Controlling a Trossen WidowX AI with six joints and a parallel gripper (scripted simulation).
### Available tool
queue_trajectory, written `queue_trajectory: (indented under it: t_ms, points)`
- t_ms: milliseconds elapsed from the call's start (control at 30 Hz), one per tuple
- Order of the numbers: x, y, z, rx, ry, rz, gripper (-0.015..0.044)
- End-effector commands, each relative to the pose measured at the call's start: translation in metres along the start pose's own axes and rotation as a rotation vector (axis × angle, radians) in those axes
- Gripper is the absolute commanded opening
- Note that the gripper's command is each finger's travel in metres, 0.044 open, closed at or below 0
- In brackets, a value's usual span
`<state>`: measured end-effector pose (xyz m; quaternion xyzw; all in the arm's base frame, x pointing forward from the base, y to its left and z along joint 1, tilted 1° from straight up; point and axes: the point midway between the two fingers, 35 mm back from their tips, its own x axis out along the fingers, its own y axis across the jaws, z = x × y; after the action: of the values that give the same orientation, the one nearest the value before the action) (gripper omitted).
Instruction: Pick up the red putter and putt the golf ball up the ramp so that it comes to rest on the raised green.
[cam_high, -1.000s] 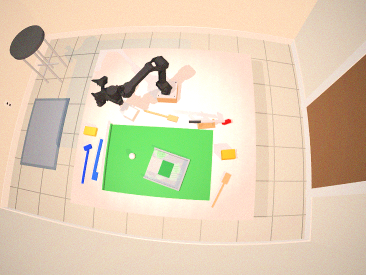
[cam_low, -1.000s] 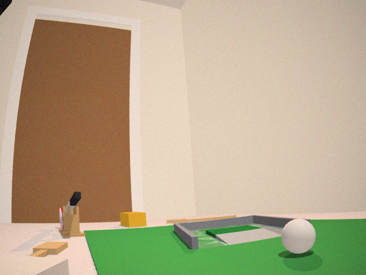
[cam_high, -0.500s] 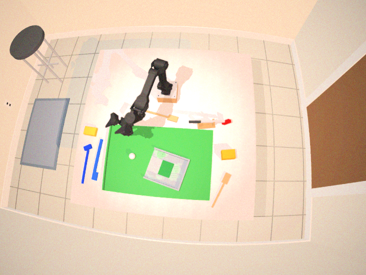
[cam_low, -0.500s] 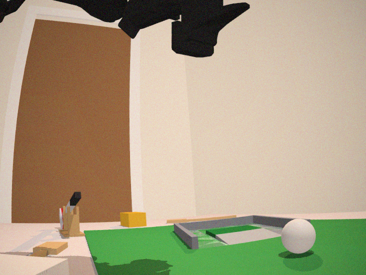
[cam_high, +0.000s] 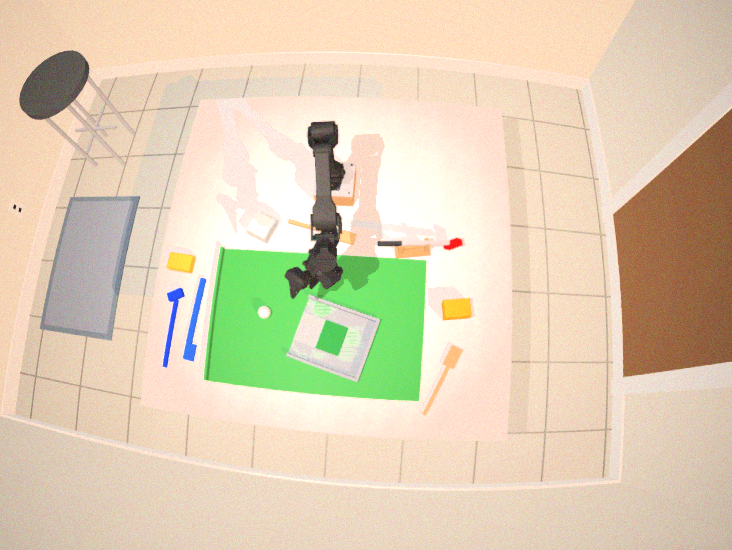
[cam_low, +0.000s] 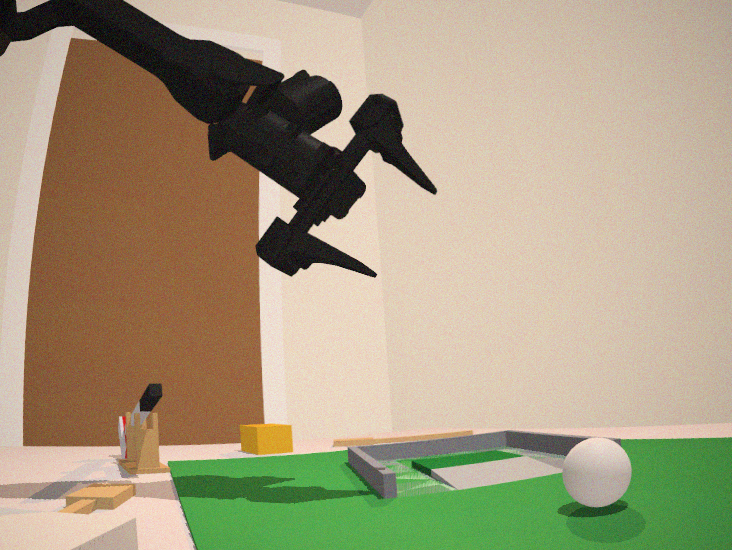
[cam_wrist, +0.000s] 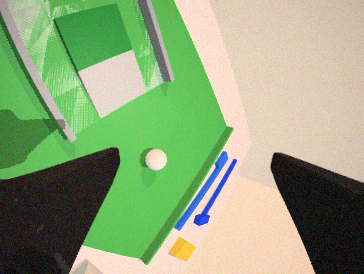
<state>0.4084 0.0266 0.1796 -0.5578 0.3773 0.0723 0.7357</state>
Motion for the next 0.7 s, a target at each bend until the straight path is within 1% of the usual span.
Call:
queue_trajectory:
  t_ms: [0,133,233,467,533,667]
  points:
    - [-0.019,0.059,0.040,-0.151,-0.109,0.183,0.0440]
    - [-0.048,0.115,0.065,-0.305,-0.200,0.358,0.0440]
    - [-0.075,0.157,0.076,-0.421,-0.255,0.490,0.0440]
    - [-0.148,0.243,0.071,-0.693,-0.328,0.792,0.0440]
    - [-0.157,0.252,0.066,-0.741,-0.331,0.844,0.0440]
    - [-0.159,0.253,0.065,-0.747,-0.332,0.851,0.0440]
